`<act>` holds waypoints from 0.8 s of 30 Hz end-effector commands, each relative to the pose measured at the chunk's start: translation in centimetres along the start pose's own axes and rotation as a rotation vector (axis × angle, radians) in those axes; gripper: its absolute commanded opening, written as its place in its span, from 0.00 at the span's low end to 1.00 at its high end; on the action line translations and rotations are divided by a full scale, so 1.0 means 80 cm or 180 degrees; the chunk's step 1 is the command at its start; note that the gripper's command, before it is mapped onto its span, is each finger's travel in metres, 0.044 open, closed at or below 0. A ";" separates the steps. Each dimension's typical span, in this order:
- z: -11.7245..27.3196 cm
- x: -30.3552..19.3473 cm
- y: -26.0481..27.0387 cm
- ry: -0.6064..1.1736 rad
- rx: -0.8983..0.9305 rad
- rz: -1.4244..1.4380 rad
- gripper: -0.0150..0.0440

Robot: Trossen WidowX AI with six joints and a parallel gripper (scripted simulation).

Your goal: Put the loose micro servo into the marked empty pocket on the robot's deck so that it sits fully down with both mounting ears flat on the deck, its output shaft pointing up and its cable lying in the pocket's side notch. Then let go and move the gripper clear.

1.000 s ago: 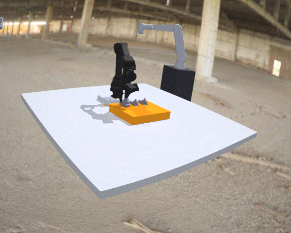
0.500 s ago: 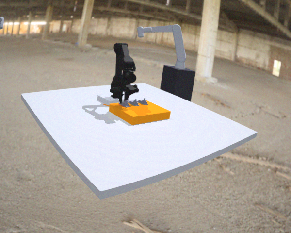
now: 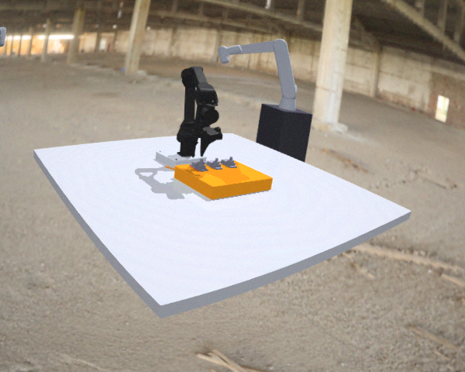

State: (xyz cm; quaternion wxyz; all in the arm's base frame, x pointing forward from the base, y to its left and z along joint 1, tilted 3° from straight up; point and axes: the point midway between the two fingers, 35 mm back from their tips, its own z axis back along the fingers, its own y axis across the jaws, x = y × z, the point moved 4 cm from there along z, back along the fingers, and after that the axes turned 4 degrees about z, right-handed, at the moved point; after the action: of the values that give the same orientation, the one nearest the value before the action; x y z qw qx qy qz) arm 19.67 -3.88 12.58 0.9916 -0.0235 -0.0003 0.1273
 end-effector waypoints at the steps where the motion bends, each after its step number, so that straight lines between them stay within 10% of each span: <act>1: 0.001 0.002 0.000 0.0000 0.0000 0.0000 0.62; 10: 0.053 0.079 -0.011 -0.0020 -0.0002 -0.0007 1.00; 24: 0.123 0.129 -0.010 -0.0064 -0.0013 -0.0001 1.00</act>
State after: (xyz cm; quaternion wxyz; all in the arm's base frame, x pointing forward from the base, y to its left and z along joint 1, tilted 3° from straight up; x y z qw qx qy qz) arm 29.98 -1.63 20.46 0.9914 -0.0234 -0.0046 0.1284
